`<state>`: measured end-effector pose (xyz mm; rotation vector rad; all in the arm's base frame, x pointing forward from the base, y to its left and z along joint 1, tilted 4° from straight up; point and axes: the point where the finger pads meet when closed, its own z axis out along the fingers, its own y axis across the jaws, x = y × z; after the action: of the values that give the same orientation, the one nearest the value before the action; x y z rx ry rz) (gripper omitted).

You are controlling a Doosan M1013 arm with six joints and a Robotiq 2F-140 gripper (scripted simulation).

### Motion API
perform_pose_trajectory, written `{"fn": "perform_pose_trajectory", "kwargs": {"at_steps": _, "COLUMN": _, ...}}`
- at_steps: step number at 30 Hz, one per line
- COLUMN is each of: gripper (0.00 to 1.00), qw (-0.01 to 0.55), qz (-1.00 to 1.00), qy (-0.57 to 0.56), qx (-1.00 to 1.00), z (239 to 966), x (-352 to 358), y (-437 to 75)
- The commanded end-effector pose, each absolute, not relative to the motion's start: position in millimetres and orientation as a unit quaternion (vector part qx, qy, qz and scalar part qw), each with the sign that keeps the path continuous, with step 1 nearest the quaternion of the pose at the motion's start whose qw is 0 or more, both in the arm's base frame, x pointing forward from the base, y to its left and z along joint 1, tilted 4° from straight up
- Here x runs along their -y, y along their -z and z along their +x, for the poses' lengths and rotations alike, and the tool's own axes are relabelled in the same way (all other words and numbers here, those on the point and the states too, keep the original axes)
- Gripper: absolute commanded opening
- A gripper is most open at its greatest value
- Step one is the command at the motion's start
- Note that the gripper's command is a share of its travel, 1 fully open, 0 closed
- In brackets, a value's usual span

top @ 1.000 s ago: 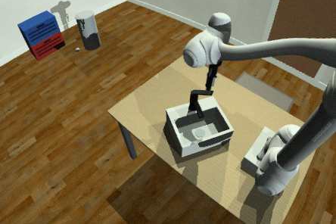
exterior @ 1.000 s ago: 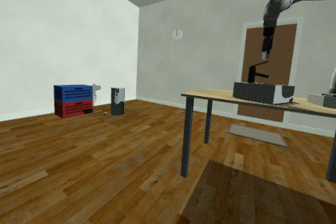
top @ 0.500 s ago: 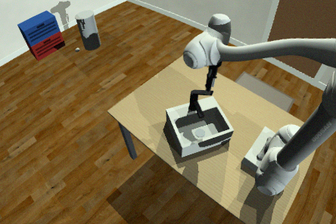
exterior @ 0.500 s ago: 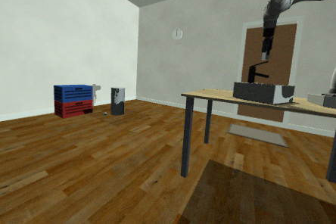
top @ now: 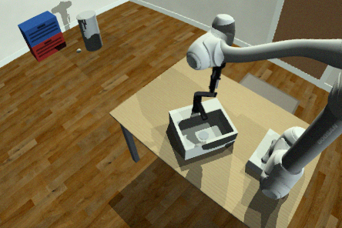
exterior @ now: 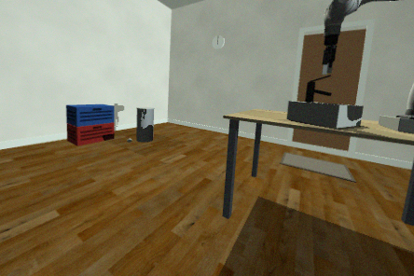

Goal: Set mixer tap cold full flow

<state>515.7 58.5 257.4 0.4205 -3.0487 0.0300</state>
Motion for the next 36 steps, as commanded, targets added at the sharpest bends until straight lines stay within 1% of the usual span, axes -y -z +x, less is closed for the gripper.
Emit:
{"fn": "perform_pose_trajectory", "kwargs": {"at_steps": 1, "gripper": 0.42, "qw": 0.034, "qz": 0.135, "qy": -0.011, "qx": 0.990, "z": 515.3, "x": -58.8, "y": -254.1}}
{"fn": "perform_pose_trajectory", "kwargs": {"at_steps": 36, "gripper": 0.42, "qw": 0.034, "qz": 0.135, "qy": -0.011, "qx": 0.990, "z": 515.0, "x": -58.7, "y": -249.6}}
